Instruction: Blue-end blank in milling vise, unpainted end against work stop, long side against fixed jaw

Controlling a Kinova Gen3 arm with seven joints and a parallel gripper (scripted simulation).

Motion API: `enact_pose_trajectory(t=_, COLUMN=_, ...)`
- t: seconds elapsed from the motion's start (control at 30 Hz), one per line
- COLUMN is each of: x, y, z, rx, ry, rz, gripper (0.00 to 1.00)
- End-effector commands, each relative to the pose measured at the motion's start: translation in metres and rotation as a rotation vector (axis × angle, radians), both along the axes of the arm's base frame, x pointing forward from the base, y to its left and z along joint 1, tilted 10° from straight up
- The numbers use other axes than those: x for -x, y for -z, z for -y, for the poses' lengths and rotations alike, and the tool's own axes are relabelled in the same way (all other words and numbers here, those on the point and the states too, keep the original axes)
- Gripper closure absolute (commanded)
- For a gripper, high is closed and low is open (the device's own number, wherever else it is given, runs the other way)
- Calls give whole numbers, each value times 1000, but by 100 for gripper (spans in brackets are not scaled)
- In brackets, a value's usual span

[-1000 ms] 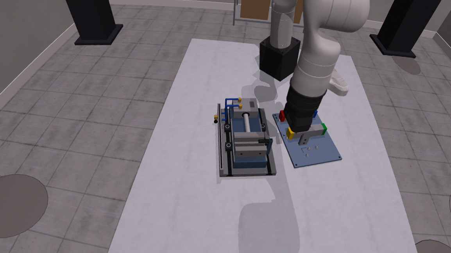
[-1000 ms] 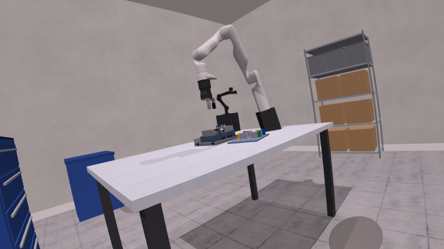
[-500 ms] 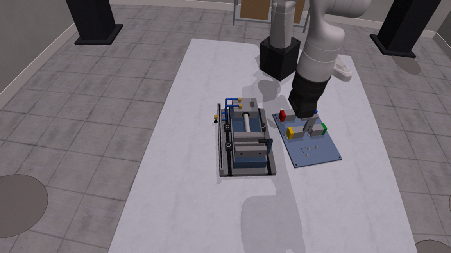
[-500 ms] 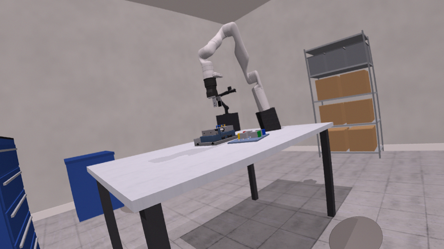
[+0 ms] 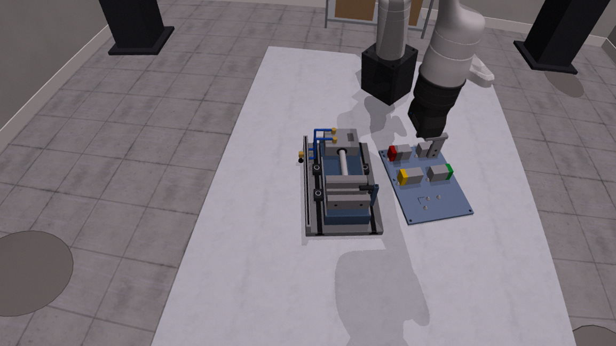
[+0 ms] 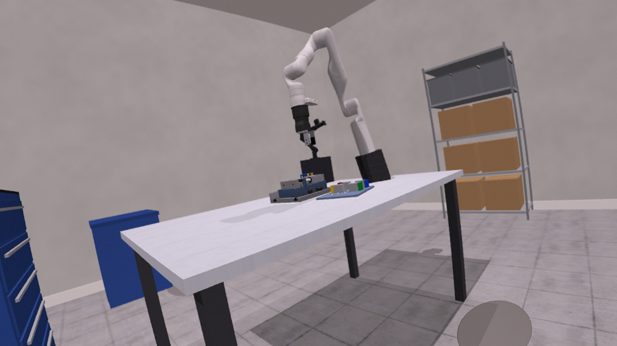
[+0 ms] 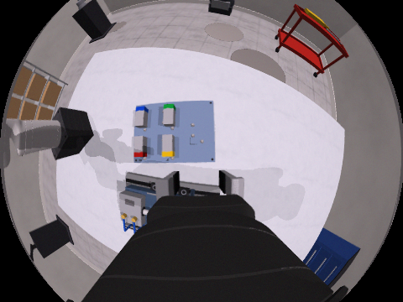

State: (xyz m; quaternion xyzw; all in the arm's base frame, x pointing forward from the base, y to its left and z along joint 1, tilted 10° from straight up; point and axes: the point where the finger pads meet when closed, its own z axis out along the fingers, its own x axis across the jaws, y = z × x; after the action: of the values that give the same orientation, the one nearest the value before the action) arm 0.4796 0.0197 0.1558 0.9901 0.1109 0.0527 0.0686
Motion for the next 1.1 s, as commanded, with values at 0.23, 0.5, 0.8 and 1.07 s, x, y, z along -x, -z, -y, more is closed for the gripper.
enact_pose_trajectory(t=0.23, x=23, y=-5, z=-12, rx=0, ry=-2, rz=8, gripper=0)
enact_pose_trajectory(t=0.5, x=43, y=-9, z=-23, rx=1, ry=-4, rz=14, gripper=0)
enact_pose_trajectory(t=0.8, x=64, y=-10, z=-31, rx=1, ry=-2, rz=8, gripper=0)
enact_pose_trajectory(t=1.07, x=84, y=-14, z=-43, rx=1, ry=-4, rz=14, gripper=0)
